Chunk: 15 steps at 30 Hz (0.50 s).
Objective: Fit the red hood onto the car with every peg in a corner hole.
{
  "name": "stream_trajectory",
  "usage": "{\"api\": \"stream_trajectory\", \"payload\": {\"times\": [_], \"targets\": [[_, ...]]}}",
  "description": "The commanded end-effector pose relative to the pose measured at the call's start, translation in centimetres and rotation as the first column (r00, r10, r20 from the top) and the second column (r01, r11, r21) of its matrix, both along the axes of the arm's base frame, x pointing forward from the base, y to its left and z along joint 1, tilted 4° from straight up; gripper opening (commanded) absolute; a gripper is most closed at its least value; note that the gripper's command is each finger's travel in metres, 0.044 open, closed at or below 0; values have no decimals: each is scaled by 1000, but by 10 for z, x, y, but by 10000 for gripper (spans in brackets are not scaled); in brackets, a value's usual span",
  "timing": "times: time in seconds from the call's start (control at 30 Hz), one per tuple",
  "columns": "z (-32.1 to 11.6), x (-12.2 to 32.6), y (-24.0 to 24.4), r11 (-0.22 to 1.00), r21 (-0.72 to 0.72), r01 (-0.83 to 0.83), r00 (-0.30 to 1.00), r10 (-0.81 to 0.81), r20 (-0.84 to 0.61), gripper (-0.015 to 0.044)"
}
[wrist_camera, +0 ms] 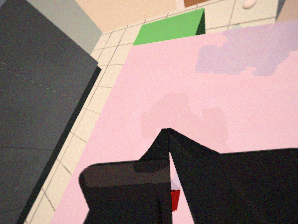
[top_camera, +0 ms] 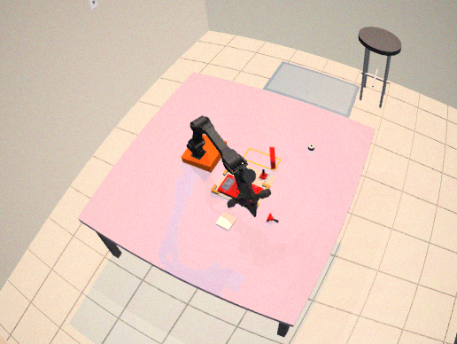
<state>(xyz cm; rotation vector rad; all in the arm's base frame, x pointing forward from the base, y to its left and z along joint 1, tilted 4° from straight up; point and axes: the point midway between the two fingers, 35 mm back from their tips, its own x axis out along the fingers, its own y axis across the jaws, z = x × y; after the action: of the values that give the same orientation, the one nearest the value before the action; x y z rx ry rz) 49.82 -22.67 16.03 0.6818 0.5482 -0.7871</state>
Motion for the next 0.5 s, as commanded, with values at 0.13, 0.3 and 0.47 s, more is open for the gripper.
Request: {"api": "stream_trajectory", "payload": {"times": [0.13, 0.3, 0.47], "targets": [[-39, -6, 130, 972, 220, -84, 986, 114, -125, 0], [-56, -27, 200, 942, 322, -97, 962, 172, -214, 0], [-72, -61, 266, 912, 405, -74, 918, 220, -329, 0]]}}
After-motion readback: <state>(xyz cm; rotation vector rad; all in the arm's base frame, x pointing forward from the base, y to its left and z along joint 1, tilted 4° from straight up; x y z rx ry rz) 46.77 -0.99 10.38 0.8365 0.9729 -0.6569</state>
